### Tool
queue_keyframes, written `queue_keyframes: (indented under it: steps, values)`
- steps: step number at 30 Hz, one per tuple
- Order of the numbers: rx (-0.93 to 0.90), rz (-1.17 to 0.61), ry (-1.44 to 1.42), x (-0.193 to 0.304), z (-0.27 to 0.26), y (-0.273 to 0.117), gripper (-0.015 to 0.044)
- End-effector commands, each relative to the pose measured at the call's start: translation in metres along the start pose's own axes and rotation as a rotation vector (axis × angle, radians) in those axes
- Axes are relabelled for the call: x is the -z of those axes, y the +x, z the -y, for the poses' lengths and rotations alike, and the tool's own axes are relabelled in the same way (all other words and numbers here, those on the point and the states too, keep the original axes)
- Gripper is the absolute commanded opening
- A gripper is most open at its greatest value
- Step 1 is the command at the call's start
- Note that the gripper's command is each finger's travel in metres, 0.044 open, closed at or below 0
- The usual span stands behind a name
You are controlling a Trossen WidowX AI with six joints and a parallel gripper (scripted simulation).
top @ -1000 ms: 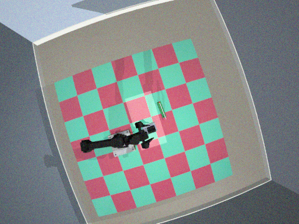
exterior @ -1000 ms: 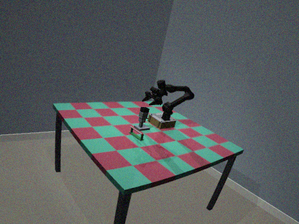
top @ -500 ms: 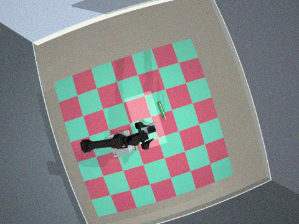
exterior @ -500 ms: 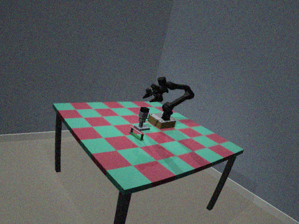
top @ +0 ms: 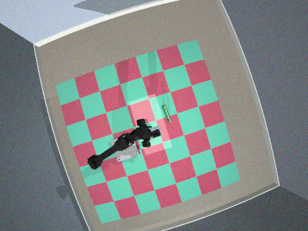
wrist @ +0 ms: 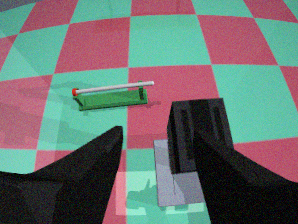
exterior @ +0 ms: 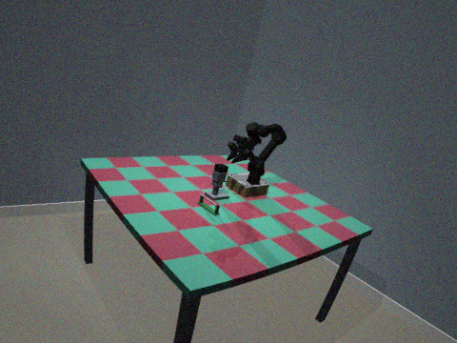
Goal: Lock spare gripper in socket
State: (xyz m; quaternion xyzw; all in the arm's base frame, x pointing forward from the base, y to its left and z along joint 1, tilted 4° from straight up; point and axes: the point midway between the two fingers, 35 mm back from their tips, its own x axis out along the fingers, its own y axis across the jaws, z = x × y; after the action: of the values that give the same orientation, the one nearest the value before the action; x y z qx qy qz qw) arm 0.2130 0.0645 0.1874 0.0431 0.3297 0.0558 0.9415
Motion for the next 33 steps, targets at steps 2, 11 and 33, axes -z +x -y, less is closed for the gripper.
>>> queue_keyframes:
  steps: [2, 11, 33]
  values:
    - [0.026, -0.028, 0.006, 0.008, -0.02, -0.006, 0.018]
    - [0.05, 0.034, -0.036, 0.019, -0.06, -0.028, 0.018]
    - [0.175, -0.134, -0.59, -0.012, -0.114, -0.016, 0.018]
